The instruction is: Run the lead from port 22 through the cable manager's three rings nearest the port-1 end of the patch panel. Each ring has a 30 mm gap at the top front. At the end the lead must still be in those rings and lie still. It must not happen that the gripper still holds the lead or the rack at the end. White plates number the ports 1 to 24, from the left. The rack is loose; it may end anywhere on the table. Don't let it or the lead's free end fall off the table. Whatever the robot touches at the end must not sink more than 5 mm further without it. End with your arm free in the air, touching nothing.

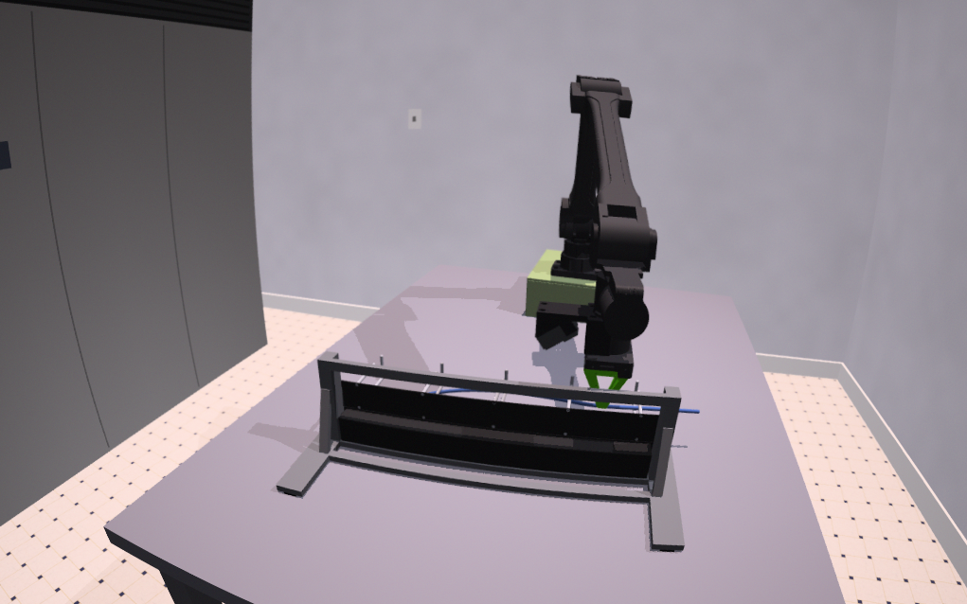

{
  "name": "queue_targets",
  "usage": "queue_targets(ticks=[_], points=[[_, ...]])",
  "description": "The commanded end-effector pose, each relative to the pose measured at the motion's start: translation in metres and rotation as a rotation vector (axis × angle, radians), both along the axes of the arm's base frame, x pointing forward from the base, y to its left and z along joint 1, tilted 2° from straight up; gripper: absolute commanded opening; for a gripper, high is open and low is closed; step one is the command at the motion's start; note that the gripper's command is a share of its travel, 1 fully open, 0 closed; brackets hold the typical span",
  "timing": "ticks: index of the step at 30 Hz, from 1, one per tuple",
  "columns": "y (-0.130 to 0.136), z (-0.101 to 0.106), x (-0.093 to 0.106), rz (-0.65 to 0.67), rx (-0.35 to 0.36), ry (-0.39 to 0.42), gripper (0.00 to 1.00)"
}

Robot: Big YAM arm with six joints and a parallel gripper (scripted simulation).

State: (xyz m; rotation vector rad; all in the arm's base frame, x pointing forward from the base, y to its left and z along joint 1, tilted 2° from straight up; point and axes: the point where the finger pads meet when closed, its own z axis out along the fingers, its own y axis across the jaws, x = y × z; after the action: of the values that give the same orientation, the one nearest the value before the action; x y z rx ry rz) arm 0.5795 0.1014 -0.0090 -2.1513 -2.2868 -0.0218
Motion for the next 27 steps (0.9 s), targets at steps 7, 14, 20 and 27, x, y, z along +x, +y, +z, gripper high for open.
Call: queue_targets(ticks=[7,14,20,27], points=[[0.0,0.024,0.041,-0.001,0.009,-0.055,0.0],[-0.001,0.024,0.05,0.0,0.009,-0.055,0.0],[0.001,0.025,0.053,0.002,0.009,-0.056,0.0],[0.0,0.032,0.056,0.001,0.011,-0.067,0.0]])
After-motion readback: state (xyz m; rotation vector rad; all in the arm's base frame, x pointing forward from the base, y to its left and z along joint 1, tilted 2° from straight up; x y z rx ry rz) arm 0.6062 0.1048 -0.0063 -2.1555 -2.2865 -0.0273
